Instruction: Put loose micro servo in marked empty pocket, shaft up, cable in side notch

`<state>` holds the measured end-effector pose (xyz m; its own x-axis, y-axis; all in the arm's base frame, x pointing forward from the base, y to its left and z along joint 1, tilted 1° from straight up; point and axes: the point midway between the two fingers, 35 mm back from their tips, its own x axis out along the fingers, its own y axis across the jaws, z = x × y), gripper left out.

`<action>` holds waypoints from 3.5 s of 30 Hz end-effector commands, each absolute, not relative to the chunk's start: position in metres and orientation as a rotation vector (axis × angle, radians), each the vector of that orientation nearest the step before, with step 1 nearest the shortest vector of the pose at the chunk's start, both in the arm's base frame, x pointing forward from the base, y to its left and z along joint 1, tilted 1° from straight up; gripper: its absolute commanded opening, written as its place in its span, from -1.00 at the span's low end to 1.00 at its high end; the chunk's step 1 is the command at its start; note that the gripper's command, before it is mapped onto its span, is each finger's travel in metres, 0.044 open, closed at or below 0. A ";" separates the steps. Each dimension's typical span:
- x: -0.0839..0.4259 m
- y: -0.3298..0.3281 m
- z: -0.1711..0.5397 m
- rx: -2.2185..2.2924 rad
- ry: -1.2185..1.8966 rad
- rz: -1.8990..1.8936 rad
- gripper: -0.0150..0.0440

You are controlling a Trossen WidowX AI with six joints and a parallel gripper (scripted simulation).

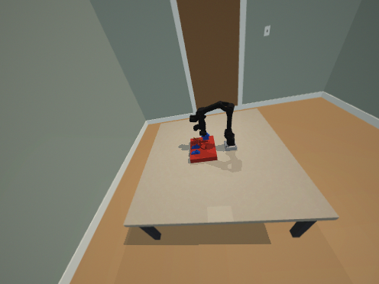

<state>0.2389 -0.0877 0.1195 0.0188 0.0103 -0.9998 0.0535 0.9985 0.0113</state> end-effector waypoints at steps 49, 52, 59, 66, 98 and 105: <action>0.349 -0.091 0.105 0.028 1.539 -0.015 -0.49; 0.349 -0.091 0.104 0.028 1.539 -0.015 -0.49; 0.349 -0.091 0.104 0.028 1.539 -0.015 -0.49; 0.349 -0.091 0.099 0.028 1.539 -0.015 -0.49; 0.350 -0.091 0.074 0.028 1.539 -0.015 -0.49; 0.350 -0.091 0.069 0.028 1.539 -0.015 -0.49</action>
<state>0.3503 -0.0910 0.0719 0.0336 0.0072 -0.9994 0.0252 0.9996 0.0081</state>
